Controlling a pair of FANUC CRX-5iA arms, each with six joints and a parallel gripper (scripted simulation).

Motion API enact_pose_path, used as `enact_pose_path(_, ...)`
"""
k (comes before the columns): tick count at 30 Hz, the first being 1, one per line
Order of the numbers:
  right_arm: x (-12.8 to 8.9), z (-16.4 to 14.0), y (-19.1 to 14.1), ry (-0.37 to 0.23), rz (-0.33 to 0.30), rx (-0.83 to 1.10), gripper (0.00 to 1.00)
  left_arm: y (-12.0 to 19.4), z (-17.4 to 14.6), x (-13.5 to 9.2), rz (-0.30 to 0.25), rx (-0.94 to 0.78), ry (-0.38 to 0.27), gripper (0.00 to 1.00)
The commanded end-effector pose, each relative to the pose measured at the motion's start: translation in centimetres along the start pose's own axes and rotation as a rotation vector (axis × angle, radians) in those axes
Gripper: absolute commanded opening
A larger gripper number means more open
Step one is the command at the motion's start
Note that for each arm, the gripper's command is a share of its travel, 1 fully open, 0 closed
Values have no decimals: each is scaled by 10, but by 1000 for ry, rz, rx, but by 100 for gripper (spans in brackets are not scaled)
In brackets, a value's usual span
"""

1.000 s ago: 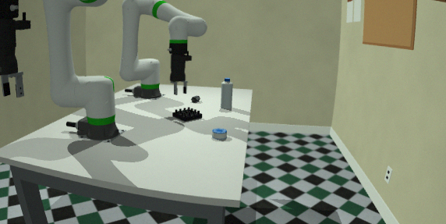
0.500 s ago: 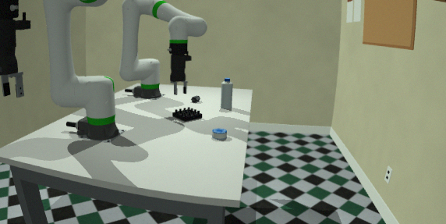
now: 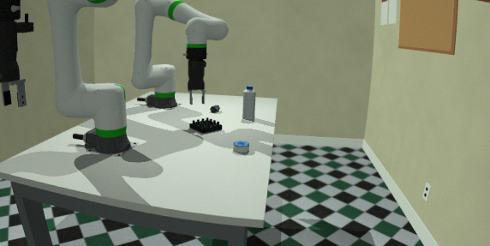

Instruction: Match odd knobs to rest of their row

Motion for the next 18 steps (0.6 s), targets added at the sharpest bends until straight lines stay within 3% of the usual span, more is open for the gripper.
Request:
enact_pose_path(1,-1,0,0,-2,0,0,100,3,-3,-1,7,156,4,100)
enact_pose_path(18,-1,0,0,-2,0,0,100,11,-9,0,6,638,6,100)
Point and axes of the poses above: on each arm, the point where the finger pads meet when closed, its own x axis out along the fingers, its own y axis across the jaws, z = x × y, the point moved 4 cm from there along -x, back along the fingers, and after that the axes turned 5 degrees about -x, right-handed, at the moved point
